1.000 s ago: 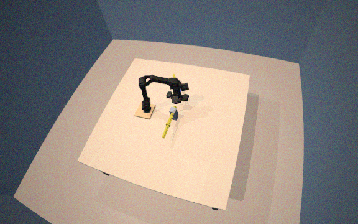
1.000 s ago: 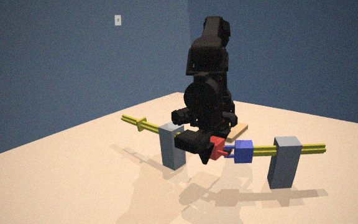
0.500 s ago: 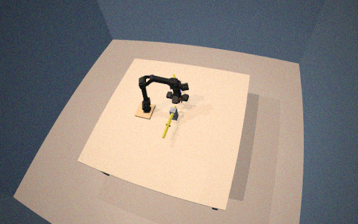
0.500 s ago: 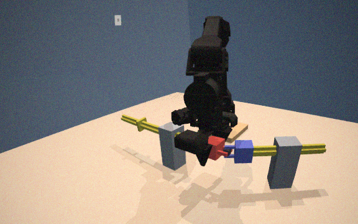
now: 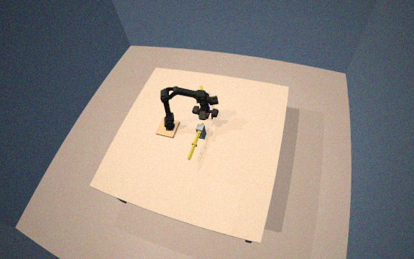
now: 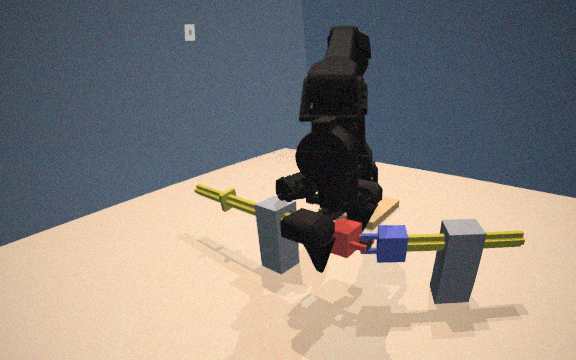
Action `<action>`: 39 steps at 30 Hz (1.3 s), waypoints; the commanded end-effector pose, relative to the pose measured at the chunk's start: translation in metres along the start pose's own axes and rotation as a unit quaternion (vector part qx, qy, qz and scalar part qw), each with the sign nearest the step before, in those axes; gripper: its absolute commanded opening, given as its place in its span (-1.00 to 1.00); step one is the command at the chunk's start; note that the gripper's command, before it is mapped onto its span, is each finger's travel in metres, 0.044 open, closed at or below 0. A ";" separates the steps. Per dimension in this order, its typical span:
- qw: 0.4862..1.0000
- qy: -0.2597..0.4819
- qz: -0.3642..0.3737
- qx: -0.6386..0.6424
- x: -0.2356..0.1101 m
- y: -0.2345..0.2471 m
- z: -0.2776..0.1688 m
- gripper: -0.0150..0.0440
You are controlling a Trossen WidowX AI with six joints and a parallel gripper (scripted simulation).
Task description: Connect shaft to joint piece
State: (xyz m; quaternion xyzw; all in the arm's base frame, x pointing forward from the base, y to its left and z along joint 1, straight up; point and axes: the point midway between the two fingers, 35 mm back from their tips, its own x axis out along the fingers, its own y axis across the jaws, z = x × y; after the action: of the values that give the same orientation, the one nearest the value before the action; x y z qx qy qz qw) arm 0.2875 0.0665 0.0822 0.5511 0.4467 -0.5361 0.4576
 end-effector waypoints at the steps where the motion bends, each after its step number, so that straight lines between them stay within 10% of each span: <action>1: 1.000 0.000 0.000 0.000 0.000 0.000 0.000 1.00; 14: 1.000 -0.017 0.001 -0.009 -0.031 0.000 -0.001 1.00; 39: 0.906 -0.007 0.039 -0.421 -0.126 0.004 -0.002 1.00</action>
State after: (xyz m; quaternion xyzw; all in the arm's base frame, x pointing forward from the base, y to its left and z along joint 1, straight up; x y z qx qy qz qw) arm 0.2903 0.0676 0.1930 0.3503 0.5944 -0.3239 0.6474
